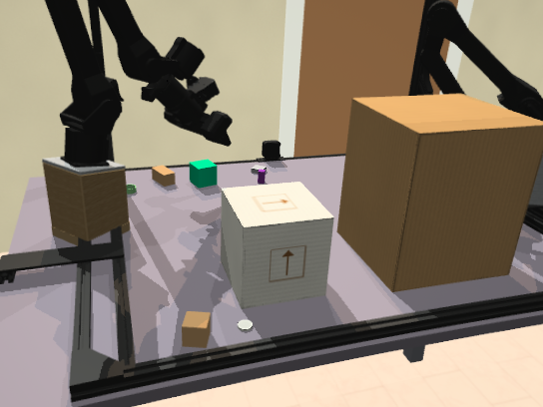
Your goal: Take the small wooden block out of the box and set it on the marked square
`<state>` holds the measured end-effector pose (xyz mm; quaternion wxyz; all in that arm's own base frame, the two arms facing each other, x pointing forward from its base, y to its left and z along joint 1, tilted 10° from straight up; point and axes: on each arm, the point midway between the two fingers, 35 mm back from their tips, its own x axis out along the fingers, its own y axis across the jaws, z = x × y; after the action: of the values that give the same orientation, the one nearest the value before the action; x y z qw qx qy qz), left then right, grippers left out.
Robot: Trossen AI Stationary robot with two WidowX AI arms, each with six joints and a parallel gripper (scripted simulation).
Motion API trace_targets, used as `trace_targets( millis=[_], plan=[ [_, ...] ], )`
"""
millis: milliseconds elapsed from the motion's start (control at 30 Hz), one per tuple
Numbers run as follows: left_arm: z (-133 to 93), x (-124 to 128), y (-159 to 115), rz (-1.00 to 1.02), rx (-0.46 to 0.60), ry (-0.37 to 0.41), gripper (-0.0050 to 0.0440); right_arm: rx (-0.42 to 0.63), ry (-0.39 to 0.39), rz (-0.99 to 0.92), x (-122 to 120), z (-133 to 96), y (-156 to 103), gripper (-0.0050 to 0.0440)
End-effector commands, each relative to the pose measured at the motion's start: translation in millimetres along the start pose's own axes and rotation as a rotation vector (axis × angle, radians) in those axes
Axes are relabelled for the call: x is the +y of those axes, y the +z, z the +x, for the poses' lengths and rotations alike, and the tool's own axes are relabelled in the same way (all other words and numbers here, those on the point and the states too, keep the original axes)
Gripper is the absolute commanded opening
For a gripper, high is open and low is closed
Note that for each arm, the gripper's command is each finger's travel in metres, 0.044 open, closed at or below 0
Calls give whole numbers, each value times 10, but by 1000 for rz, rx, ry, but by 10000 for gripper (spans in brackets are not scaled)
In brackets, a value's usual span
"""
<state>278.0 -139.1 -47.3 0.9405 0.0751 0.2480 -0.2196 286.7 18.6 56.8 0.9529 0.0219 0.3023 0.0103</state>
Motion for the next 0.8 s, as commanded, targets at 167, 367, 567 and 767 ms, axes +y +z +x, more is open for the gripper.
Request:
trace_targets(
  millis=[167,367,567,767],
  plan=[
    [-2,0,2,0,0,0,400,-3,-1,2,-2,-1,5,400],
    [-11,0,131,-3,-4,0,400,-3,-1,2,-2,-1,5,400],
    [-43,0,302,-6,-9,-1,400,-3,-1,2,-2,-1,5,400],
    [-79,1,414,-9,-12,-1,400,-3,-1,2,-2,-1,5,400]
  ],
)
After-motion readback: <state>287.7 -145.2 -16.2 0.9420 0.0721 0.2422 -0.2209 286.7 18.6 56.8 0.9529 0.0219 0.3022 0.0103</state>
